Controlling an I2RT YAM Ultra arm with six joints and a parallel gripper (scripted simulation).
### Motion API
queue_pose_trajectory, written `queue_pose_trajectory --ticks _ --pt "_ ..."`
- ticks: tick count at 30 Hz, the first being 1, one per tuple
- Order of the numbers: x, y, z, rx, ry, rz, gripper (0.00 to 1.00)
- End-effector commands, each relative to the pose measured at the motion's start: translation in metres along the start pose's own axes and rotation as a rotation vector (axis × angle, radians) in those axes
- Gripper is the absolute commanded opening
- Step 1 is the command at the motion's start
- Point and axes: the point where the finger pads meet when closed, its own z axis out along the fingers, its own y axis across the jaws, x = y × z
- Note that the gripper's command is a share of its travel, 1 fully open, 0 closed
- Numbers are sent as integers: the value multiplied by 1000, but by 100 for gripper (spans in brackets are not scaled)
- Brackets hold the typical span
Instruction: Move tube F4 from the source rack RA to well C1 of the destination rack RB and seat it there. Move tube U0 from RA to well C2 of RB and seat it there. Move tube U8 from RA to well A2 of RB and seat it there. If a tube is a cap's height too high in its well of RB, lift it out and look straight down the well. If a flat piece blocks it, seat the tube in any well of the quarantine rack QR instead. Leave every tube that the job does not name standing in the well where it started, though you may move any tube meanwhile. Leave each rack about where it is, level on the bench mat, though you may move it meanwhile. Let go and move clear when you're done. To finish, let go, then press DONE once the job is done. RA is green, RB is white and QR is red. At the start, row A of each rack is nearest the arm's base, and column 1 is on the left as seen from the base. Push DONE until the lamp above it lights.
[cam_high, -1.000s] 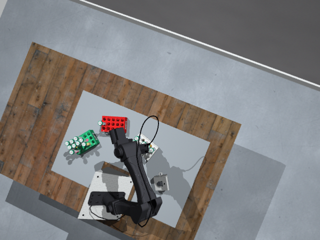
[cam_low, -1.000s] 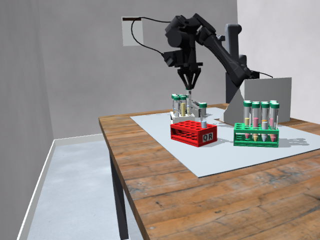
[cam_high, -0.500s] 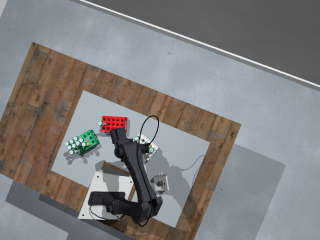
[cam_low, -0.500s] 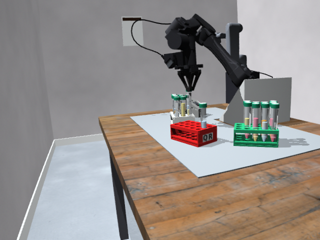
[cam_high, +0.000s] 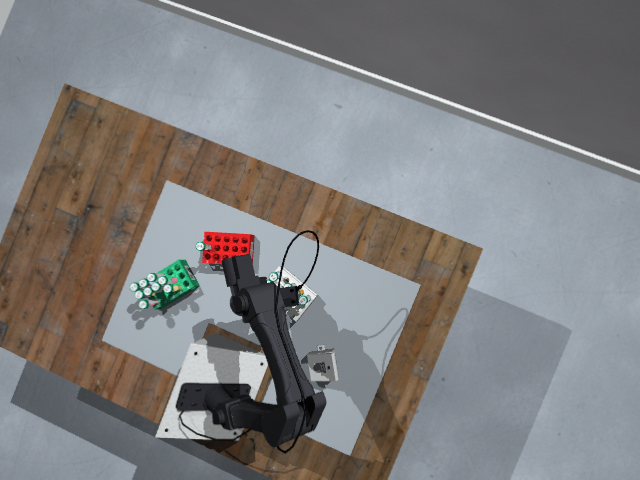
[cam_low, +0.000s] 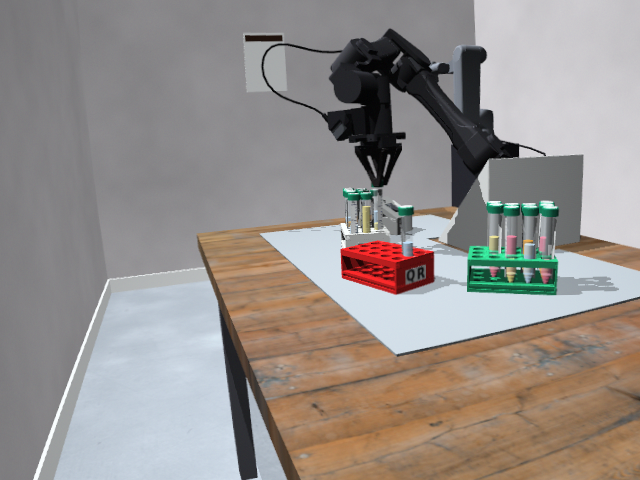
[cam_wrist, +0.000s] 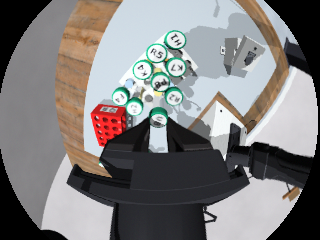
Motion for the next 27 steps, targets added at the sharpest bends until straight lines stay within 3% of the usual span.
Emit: queue_pose_trajectory --ticks 1,27 --pt "-5 0 -4 -34 -23 1 0" --pt "-6 -1 7 -33 -24 2 0"
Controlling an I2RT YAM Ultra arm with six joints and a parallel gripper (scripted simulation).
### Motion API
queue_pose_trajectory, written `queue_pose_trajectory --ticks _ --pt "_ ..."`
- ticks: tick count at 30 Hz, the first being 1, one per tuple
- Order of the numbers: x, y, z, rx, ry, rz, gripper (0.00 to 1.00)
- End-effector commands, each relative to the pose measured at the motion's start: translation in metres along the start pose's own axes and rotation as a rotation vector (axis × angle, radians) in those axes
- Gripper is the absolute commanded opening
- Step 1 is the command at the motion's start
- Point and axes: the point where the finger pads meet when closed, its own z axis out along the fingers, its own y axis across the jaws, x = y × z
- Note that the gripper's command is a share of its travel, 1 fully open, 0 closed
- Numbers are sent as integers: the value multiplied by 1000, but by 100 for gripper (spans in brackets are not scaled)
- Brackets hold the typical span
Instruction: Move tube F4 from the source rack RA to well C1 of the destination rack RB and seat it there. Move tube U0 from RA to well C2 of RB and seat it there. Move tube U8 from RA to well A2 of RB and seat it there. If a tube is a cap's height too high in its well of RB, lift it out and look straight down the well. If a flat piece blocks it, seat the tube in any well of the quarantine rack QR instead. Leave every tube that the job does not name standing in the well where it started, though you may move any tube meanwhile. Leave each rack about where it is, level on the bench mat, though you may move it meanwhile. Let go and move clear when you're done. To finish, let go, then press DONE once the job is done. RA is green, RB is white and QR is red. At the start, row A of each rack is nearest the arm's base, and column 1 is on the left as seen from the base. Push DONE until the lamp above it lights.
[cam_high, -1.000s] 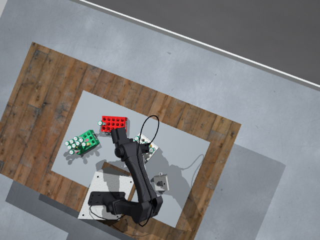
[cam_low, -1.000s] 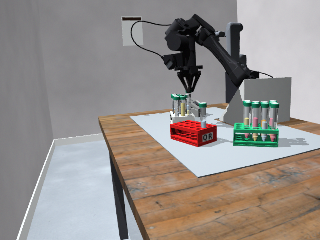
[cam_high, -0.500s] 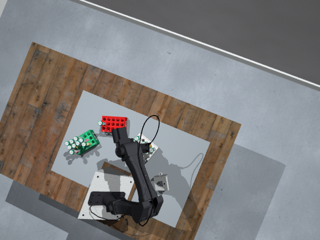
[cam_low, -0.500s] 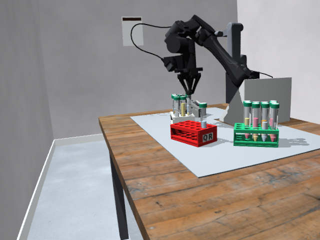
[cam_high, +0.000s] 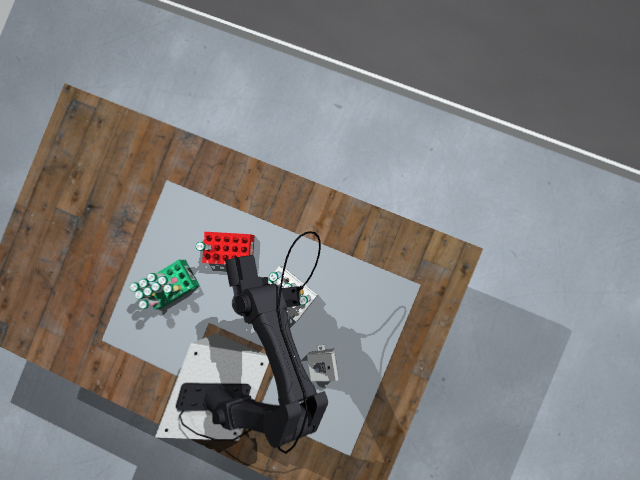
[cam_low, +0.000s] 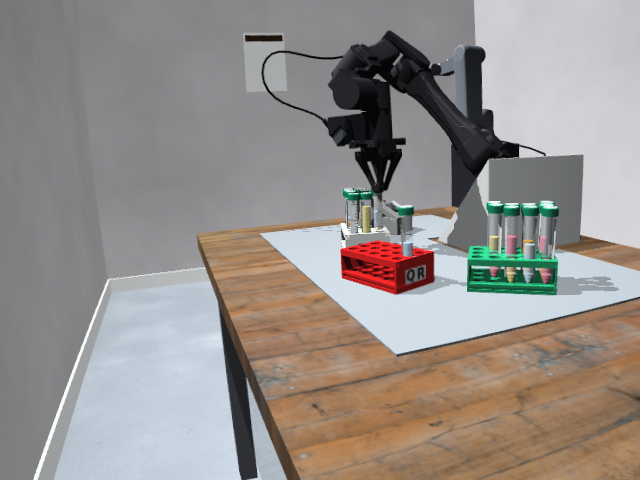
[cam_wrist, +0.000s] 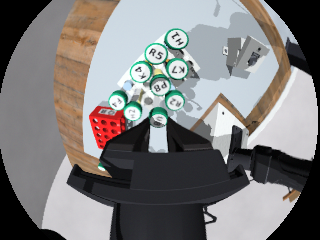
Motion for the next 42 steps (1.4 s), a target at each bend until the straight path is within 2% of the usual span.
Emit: queue_pose_trajectory --ticks 1,3,12,18,22,26,28,35,36,42 --pt "-6 3 -6 -38 -26 6 0" --pt "-5 -1 -1 -24 -24 2 0" --pt "-6 -1 4 -21 -23 5 0" --pt "-6 3 1 -37 -27 4 0" --pt "-6 -1 8 -22 -24 4 0" --pt "-3 0 5 -32 -29 -7 0" --pt "-3 2 7 -18 -18 1 0" --pt "-3 2 7 -18 -18 1 0" --pt "-3 2 7 -18 -18 1 24" --pt "-3 2 7 -18 -18 1 24"
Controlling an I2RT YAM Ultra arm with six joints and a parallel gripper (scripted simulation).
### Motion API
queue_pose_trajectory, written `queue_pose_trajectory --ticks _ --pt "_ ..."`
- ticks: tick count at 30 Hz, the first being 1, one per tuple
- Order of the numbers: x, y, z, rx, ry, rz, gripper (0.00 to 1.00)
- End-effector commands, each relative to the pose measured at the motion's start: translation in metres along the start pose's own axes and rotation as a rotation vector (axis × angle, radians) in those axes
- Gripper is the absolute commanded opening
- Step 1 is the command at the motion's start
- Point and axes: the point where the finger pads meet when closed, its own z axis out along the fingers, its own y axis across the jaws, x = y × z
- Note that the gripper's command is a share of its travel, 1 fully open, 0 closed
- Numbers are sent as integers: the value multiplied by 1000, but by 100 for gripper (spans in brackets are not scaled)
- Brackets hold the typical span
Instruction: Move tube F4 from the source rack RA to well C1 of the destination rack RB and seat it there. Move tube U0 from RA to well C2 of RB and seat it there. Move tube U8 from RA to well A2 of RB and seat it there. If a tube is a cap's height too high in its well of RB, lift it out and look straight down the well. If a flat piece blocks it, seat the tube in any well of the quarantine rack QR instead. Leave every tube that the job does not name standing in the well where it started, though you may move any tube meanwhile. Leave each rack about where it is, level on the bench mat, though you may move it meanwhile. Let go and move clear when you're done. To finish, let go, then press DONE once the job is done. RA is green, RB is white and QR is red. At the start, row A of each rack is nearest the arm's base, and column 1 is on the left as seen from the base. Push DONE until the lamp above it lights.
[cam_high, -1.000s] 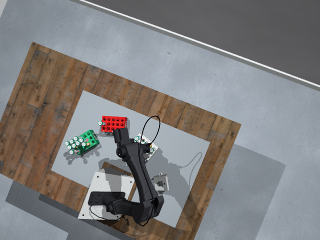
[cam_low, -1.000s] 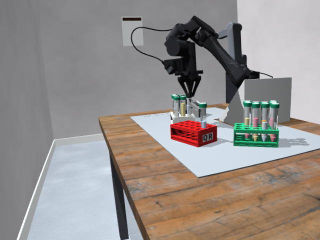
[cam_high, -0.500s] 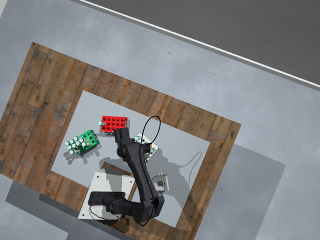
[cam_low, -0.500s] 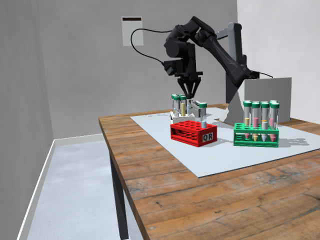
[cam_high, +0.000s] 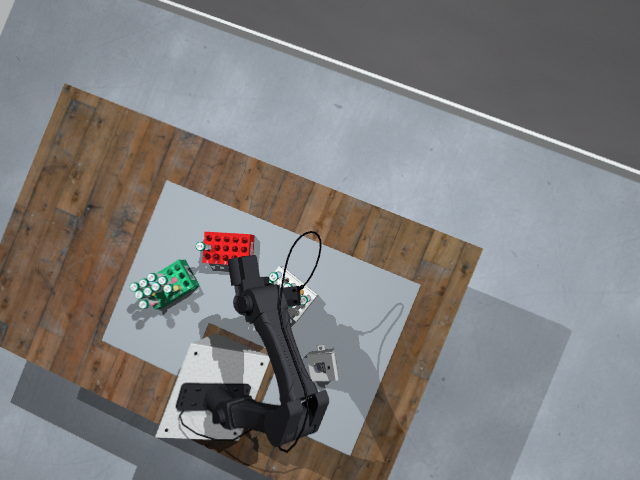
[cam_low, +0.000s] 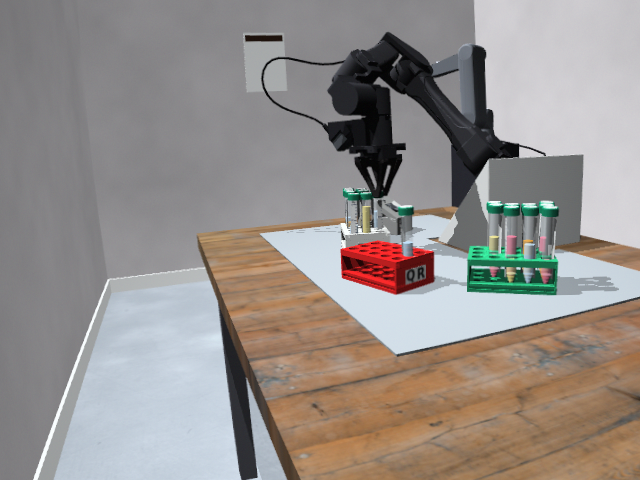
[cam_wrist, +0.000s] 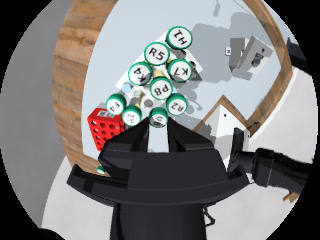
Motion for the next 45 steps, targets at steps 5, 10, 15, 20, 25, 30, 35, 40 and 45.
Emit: queue_pose_trajectory --ticks 5,10,15,20,25,30,35,40,45 --pt "-3 2 -3 -16 -17 1 30" --pt "-3 2 -3 -16 -17 1 30" --pt "-3 2 -3 -16 -17 1 30" --pt "-3 2 -3 -16 -17 1 30" --pt "-9 4 -21 -43 -27 19 30" --pt "-2 6 -27 -25 -19 3 30" --pt "-1 1 -44 -37 -9 14 30" --pt "-2 -4 -58 -41 -7 18 30" --pt "-3 -4 -65 -38 -11 14 30"
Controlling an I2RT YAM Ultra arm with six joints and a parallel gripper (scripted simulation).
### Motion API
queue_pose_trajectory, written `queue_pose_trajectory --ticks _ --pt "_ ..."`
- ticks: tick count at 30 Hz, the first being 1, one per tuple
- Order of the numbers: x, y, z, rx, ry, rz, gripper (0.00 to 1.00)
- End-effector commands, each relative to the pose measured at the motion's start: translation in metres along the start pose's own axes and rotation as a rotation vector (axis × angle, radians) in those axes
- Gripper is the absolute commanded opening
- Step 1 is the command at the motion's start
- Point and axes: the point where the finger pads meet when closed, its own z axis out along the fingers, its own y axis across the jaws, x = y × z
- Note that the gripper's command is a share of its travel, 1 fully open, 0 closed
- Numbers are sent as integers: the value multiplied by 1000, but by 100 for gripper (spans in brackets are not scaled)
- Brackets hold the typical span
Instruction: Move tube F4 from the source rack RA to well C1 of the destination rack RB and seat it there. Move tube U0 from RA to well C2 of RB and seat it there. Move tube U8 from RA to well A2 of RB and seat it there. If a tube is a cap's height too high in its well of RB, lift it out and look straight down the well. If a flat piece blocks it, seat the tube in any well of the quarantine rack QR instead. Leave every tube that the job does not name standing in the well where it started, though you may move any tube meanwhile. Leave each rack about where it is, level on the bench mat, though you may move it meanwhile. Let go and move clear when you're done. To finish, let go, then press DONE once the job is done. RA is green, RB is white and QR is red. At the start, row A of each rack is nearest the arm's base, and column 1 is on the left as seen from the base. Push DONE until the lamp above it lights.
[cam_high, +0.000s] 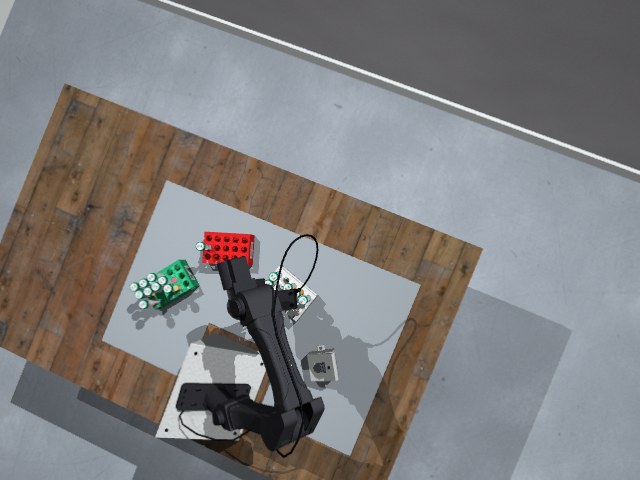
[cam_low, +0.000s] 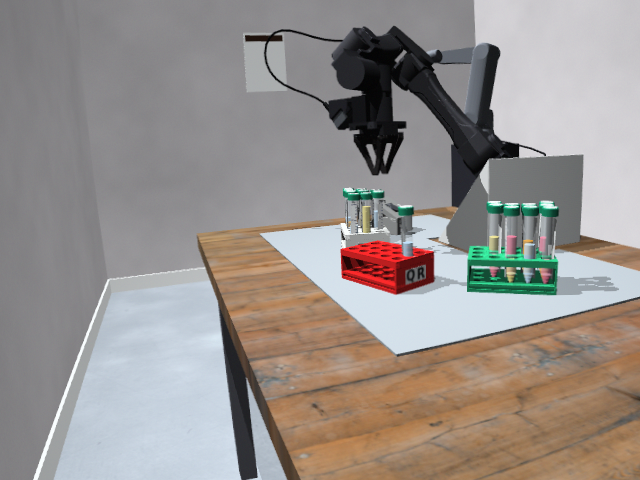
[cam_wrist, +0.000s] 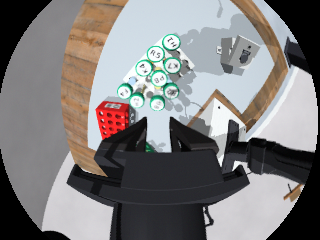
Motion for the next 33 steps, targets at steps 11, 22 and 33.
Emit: queue_pose_trajectory --ticks 11,22,33 --pt "1 -2 -41 -15 -7 -2 30" --pt "0 4 -37 -3 -24 -20 30" --pt "-2 2 -35 -3 -11 -8 30"
